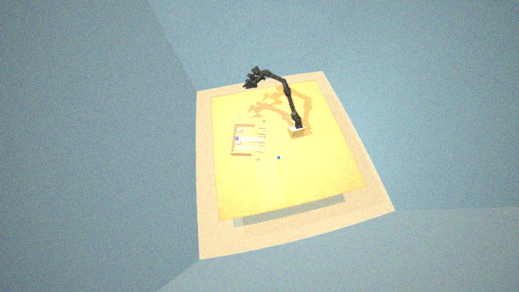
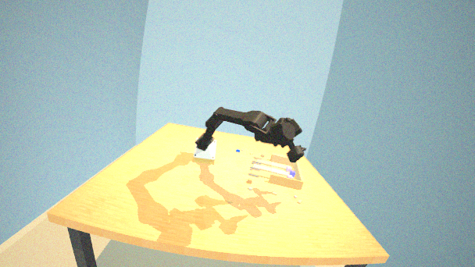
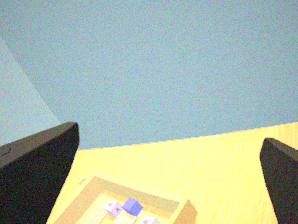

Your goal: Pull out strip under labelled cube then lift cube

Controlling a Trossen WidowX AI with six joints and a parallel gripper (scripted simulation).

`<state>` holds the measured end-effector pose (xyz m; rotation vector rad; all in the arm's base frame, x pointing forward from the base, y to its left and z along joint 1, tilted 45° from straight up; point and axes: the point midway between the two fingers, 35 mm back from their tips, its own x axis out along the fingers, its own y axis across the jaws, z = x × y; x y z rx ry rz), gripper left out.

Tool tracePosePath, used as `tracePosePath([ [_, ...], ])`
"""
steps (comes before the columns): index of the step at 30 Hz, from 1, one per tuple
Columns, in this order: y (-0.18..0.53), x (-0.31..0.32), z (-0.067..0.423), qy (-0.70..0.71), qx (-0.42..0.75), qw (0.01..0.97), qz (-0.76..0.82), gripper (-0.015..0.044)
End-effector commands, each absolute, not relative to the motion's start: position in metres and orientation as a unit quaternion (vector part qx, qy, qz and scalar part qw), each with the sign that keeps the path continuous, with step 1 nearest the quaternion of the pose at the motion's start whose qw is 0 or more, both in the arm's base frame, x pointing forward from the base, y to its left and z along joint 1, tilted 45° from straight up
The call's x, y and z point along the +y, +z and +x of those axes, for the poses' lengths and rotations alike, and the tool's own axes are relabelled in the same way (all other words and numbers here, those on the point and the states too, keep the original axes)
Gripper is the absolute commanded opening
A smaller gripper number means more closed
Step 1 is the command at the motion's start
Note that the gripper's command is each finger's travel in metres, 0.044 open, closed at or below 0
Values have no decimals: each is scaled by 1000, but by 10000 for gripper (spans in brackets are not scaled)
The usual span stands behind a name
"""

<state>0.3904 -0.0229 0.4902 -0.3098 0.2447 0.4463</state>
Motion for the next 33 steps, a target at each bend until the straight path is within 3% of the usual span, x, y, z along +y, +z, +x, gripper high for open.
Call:
tracePosePath([
  [1,489,-23,391,219,121,956,-152,400],
  [18,331,70,445,129,234,945,-189,400],
  [25,251,118,423,77,255,933,-243,400],
  [33,171,149,362,15,245,918,-312,400],
])
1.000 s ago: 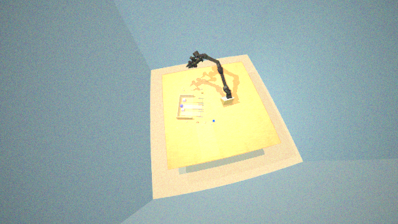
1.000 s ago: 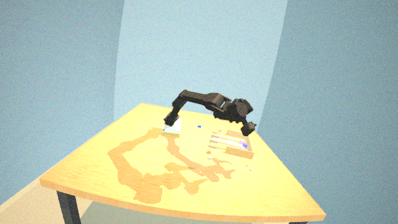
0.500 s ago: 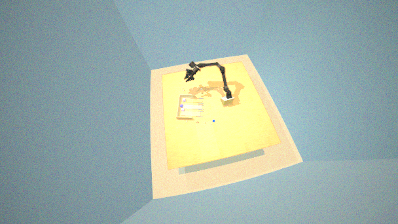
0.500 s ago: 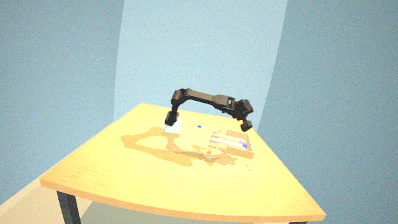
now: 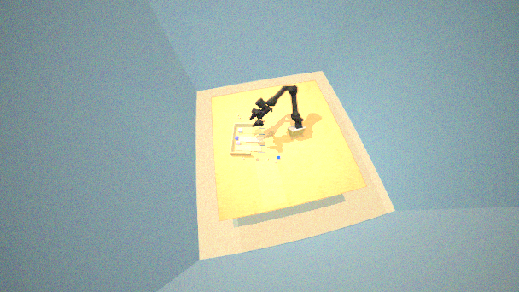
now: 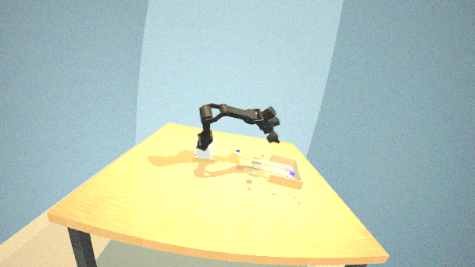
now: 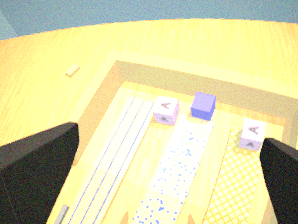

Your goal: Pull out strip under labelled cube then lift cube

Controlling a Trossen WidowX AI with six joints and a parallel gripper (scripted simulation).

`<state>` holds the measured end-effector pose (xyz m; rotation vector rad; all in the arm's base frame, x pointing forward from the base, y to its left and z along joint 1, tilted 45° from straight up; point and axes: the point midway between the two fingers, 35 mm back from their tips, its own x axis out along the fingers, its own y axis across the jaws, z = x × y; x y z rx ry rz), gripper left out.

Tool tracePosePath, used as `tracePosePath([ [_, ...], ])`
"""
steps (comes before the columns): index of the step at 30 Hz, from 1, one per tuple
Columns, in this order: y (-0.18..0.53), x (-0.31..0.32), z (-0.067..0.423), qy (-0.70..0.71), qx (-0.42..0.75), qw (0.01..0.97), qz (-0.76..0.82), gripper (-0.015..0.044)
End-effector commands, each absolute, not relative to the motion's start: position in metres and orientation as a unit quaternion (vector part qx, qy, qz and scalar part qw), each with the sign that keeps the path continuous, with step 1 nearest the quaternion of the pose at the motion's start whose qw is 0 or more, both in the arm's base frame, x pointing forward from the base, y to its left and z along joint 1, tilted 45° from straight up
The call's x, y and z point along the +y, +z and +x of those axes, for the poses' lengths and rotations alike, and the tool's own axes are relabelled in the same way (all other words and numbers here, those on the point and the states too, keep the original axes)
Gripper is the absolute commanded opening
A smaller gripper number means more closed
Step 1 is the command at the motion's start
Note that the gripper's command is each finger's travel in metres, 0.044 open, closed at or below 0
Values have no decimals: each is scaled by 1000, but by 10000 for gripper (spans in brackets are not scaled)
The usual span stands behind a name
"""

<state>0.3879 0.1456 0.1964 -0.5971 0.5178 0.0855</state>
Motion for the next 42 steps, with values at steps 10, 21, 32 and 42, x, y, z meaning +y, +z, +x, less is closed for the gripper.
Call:
tracePosePath([
  [10,117,142,286,-47,201,905,-372,400],
  [21,113,137,299,-58,230,896,-375,295],
  [32,95,75,356,-169,452,817,-314,6],
  [42,98,23,361,-266,573,736,-244,0],
])
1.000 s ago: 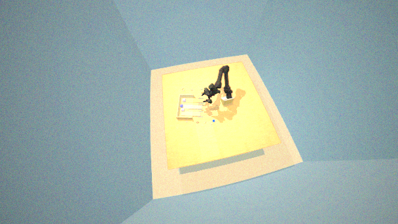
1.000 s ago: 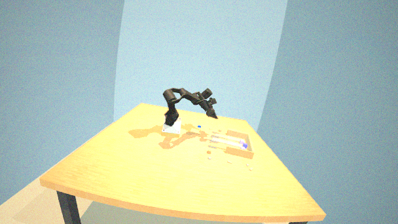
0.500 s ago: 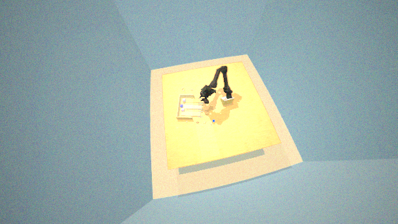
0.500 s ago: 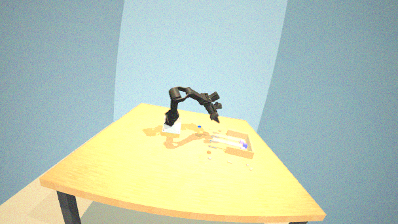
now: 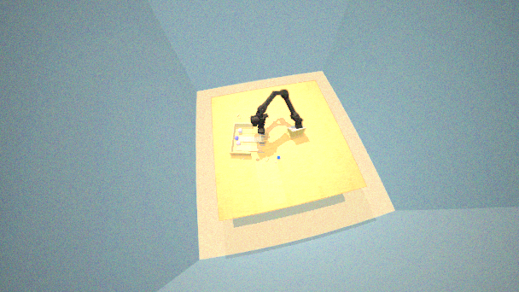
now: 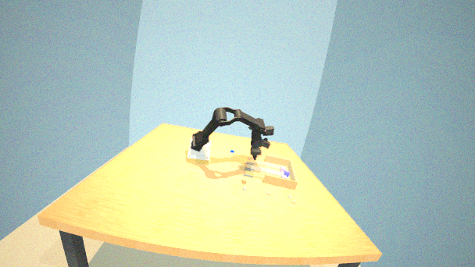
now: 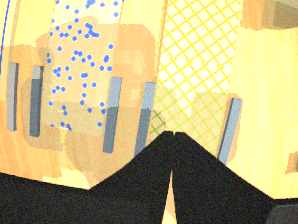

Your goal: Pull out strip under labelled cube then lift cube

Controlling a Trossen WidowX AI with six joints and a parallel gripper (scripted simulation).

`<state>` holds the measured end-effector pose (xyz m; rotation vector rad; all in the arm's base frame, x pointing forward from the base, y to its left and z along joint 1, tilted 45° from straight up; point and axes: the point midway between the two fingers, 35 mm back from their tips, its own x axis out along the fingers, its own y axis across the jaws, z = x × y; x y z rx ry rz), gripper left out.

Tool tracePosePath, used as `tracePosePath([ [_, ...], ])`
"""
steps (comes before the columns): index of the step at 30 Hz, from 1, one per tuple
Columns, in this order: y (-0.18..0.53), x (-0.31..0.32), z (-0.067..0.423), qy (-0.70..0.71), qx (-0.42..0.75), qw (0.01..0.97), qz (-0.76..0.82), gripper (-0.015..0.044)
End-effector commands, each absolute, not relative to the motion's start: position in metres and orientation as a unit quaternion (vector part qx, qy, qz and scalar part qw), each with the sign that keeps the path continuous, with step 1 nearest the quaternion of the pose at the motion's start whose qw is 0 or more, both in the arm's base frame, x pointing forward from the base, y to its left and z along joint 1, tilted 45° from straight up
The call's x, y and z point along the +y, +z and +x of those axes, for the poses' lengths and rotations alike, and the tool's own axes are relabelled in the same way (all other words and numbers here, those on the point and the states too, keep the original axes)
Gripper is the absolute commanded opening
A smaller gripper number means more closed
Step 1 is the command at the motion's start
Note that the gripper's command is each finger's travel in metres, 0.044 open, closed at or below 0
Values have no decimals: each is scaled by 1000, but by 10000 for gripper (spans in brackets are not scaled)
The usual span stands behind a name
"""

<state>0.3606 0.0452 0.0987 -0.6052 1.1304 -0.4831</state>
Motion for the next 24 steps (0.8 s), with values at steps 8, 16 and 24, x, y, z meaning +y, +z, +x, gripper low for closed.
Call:
tracePosePath([
  [8,98,23,360,-266,573,736,-244,0],
  [16,89,15,363,-266,573,736,-243,0],
  [24,79,7,366,-266,573,736,-243,0],
])
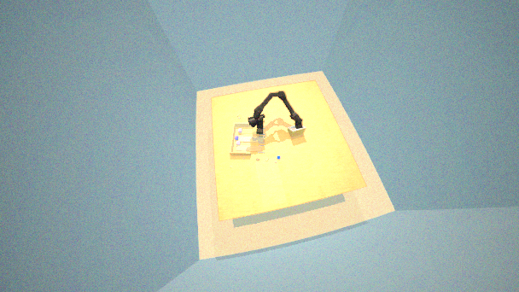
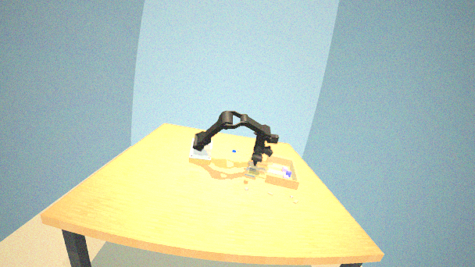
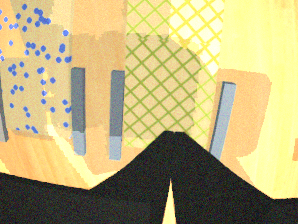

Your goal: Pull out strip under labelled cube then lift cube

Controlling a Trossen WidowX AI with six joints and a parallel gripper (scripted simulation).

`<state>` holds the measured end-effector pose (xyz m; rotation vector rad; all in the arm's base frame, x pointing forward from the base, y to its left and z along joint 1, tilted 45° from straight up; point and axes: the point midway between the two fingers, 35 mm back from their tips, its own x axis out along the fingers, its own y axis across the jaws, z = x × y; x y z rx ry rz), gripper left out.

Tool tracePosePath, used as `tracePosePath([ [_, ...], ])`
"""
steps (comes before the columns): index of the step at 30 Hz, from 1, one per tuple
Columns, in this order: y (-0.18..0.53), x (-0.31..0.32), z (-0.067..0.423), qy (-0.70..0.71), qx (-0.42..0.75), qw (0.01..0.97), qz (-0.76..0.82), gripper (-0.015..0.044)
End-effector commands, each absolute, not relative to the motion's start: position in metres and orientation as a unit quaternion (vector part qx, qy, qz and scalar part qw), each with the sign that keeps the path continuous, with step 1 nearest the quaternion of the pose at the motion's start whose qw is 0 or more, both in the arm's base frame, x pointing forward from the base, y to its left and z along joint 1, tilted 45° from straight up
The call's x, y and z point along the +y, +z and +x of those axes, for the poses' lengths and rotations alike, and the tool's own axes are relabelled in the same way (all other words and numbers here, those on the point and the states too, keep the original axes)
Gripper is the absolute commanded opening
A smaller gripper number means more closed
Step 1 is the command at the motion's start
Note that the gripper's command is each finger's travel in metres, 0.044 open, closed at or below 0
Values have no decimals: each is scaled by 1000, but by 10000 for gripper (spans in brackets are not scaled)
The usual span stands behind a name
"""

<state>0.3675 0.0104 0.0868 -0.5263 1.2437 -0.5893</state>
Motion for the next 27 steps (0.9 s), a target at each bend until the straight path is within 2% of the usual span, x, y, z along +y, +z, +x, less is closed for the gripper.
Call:
tracePosePath([
  [1,78,6,366,-266,573,736,-243,0],
  [27,48,-24,371,-267,572,736,-245,0],
])
